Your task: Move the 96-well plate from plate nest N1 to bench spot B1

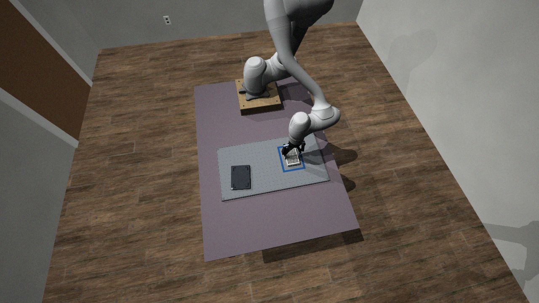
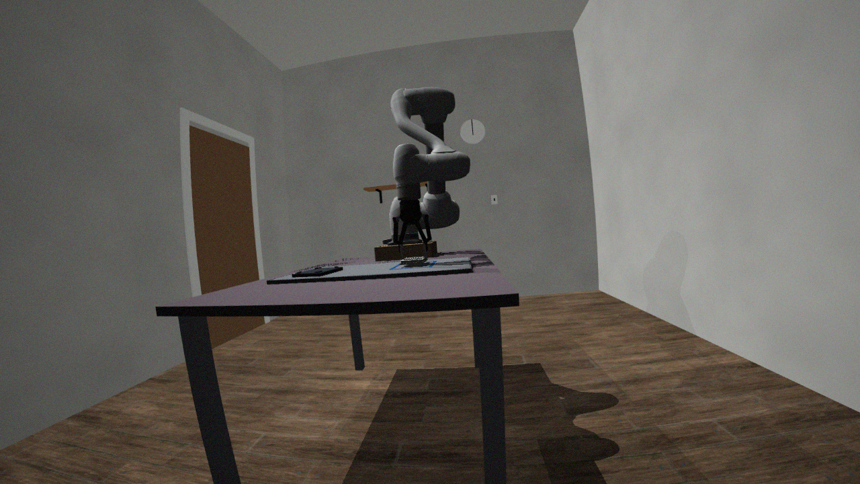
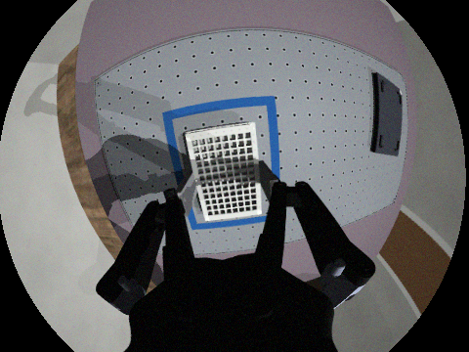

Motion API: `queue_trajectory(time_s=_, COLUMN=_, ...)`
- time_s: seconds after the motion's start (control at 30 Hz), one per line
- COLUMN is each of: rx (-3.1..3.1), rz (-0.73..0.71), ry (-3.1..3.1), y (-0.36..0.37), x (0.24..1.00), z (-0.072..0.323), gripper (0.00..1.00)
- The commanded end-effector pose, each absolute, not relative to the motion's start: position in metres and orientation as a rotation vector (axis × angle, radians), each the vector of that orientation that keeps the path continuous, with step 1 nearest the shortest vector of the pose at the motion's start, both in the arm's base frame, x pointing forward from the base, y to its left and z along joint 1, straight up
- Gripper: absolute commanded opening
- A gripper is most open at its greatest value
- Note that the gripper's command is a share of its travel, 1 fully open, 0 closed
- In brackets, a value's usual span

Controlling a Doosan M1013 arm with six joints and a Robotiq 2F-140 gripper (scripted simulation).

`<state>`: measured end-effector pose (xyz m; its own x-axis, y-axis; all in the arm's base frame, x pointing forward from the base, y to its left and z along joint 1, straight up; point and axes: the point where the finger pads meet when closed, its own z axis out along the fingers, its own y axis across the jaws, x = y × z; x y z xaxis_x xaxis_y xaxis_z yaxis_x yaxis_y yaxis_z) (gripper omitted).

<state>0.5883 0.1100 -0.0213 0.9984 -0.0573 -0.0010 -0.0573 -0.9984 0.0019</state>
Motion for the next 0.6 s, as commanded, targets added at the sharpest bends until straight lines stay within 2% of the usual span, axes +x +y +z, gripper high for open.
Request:
queue_trajectory(time_s=0.0, rx=3.141, rz=-0.006, ry=-0.099, y=0.1117, x=0.5869, z=-0.0247, gripper=0.00)
queue_trajectory(time_s=0.57, rx=3.141, rz=-0.006, ry=-0.099, y=0.1116, x=0.5870, z=-0.0247, gripper=0.00)
